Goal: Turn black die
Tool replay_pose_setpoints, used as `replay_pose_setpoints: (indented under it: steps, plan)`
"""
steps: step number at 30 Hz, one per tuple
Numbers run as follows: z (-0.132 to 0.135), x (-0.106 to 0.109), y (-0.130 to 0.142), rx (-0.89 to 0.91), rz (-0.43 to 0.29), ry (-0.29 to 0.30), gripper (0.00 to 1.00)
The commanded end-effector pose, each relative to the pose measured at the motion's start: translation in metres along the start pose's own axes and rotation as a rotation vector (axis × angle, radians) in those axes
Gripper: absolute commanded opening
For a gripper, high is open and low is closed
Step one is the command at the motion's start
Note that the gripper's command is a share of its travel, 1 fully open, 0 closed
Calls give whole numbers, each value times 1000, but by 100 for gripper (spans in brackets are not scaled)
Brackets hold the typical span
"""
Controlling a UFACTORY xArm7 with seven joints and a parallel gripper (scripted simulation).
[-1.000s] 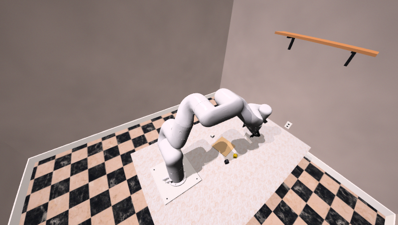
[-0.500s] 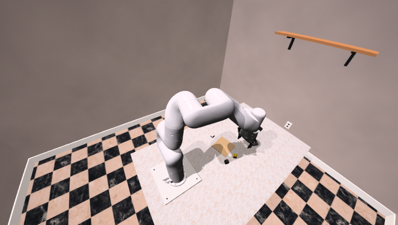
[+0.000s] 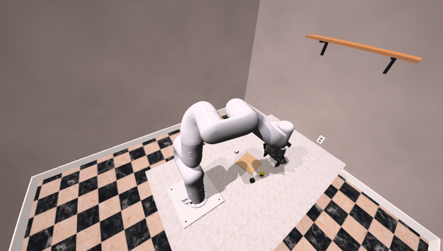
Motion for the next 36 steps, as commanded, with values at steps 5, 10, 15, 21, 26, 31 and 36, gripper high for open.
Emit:
replay_pose_setpoints:
  steps: [5,10,15,21,26,31,36]
  plan:
    - [1,-3,-1,-3,1,4,100]
    - [2,-27,0,-3,1,4,100]
    - [3,-50,0,-3,1,4,100]
    - [4,-92,1,-3,1,4,100]
    - [5,-103,1,-3,1,4,100]
    - [5,-103,1,-3,1,4,100]
    - [5,-103,1,-3,1,4,100]
Point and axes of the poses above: the point where the finger pads meet when closed, its own x axis back along the fingers, its own z axis across the jaws, y = z × x, the point moved 3 cm from there along x, back along the fingers, and after that the axes turned 5 degrees about x, right-handed, at the moved point
